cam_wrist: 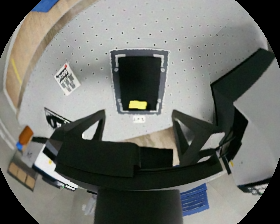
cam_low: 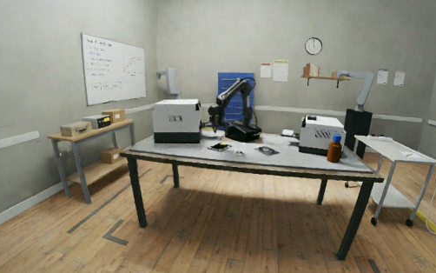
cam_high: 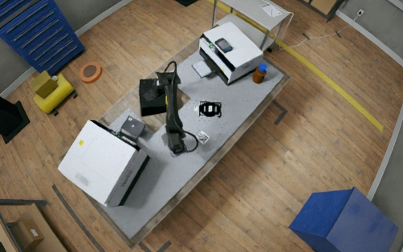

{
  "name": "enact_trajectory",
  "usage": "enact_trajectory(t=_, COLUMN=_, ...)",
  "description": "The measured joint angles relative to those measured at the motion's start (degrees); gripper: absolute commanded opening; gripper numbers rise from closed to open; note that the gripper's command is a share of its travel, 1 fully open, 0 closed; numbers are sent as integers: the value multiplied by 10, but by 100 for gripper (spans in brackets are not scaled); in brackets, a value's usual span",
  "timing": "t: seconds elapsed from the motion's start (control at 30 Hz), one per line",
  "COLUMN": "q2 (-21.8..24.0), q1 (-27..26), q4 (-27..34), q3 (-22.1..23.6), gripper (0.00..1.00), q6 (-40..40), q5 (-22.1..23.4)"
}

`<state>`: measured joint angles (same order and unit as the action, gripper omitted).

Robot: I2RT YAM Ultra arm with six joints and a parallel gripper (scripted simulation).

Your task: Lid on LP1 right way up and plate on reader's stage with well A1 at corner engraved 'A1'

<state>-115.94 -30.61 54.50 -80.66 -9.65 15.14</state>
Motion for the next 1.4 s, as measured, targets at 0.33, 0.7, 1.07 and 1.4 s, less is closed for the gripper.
enact_trajectory(t=0.33, q2=1, q1=35, q4=3, q3=2, gripper=100, q6=-22, q5=-8)
enact_trajectory(t=0.7, q2=15, q1=98, q4=13, q3=-6, gripper=100, q6=-78, q5=-19)
enact_trajectory(t=1.07, q2=26, q1=170, q4=22, q3=-10, gripper=100, q6=-120, q5=-32)
enact_trajectory(t=1.4, q2=35, q1=220, q4=29, q3=-14, gripper=100, q6=-162, q5=-43)
